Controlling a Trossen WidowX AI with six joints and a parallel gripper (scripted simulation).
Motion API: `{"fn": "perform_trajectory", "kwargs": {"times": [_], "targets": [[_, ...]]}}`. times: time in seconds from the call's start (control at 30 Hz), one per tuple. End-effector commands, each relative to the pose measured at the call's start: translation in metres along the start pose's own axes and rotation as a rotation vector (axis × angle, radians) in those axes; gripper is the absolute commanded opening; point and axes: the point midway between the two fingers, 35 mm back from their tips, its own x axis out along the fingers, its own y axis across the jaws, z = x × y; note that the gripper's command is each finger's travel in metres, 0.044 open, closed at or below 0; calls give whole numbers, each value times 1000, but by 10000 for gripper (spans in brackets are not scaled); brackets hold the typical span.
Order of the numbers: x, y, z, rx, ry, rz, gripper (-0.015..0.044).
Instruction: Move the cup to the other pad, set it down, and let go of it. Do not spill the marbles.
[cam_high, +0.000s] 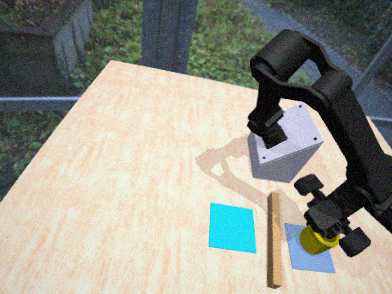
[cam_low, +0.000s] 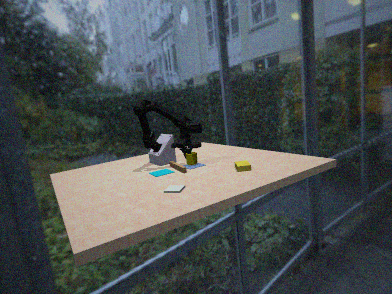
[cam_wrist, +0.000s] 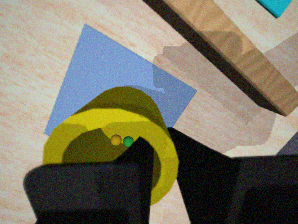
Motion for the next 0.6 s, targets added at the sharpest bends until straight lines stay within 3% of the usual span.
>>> {"fn": "perform_trajectory", "kwargs": {"times": [0.0, 0.23, 0.57], "targets": [[-20, 4, 0, 9, 4, 20, 0], [-47, -1, -1, 6, 2, 18, 0], [-50, -5, -3, 5, 2, 18, 0]]}}
